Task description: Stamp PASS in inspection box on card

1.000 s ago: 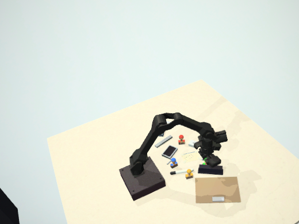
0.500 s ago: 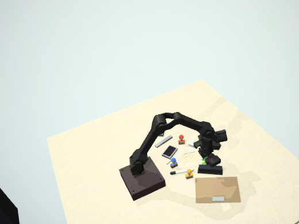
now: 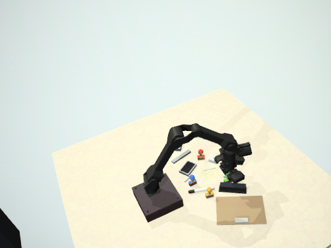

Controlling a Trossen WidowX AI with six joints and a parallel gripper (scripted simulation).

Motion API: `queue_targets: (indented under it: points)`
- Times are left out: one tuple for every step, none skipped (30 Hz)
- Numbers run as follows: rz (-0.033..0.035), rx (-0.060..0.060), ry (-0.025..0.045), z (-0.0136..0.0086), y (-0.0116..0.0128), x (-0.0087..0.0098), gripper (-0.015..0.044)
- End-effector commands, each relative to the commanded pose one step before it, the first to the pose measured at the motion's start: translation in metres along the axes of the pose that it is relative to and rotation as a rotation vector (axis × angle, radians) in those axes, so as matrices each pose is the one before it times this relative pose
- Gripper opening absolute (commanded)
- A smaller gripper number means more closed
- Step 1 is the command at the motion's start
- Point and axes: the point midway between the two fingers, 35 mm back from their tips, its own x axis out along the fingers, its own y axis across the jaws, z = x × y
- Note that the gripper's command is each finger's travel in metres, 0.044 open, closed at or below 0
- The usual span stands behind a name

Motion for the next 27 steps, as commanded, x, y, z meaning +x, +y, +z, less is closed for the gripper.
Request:
queue_targets:
  points:
    - [-0.00384,0.0046,0.00028,0.00019,-0.00043,-0.00229,0.0]
    - [-0.00029,0.0,0.00002,0.00004,-0.00001,-0.00049,0.0]
    - [-0.00029,0.0,0.00002,0.00004,-0.00001,-0.00049,0.0]
    - [-0.00029,0.0,0.00002,0.00003,-0.00001,-0.00049,0.0]
    - [-0.00029,0.0,0.00002,0.00003,-0.00001,-0.00049,0.0]
    - [-0.00029,0.0,0.00002,0.00003,-0.00001,-0.00049,0.0]
    - [-0.00029,0.0,0.00002,0.00003,-0.00001,-0.00049,0.0]
    - [-0.00029,0.0,0.00002,0.00003,-0.00001,-0.00049,0.0]
    - [-0.00029,0.0,0.00002,0.00003,-0.00001,-0.00049,0.0]
    - [-0.00029,0.0,0.00002,0.00003,-0.00001,-0.00049,0.0]
    - [-0.00029,0.0,0.00002,0.00003,-0.00001,-0.00049,0.0]
    - [-0.00029,0.0,0.00002,0.00003,-0.00001,-0.00049,0.0]
    - [-0.00029,0.0,0.00002,0.00003,-0.00001,-0.00049,0.0]
    - [-0.00029,0.0,0.00002,0.00003,-0.00001,-0.00049,0.0]
    - [-0.00029,0.0,0.00002,0.00003,-0.00001,-0.00049,0.0]
    - [-0.00029,0.0,0.00002,0.00003,-0.00001,-0.00049,0.0]
    - [-0.00029,0.0,0.00002,0.00003,-0.00001,-0.00049,0.0]
    - [-0.00029,0.0,0.00002,0.00002,-0.00001,-0.00049,0.0]
    - [-0.00029,0.0,0.00002,0.00002,-0.00001,-0.00049,0.0]
    - [-0.00029,0.0,0.00002,0.00002,-0.00001,-0.00049,0.0]
    - [-0.00029,0.0,0.00002,0.00002,-0.00001,-0.00049,0.0]
    - [-0.00029,0.0,0.00002,0.00002,-0.00001,-0.00049,0.0]
    - [-0.00029,0.0,0.00002,0.00002,-0.00001,-0.00049,0.0]
    - [-0.00029,0.0,0.00002,0.00002,-0.00001,-0.00049,0.0]
    - [-0.00029,0.0,0.00002,0.00002,-0.00001,-0.00049,0.0]
    - [-0.00029,0.0,0.00002,0.00002,-0.00001,-0.00049,0.0]
    - [-0.00029,0.0,0.00002,0.00002,-0.00001,-0.00049,0.0]
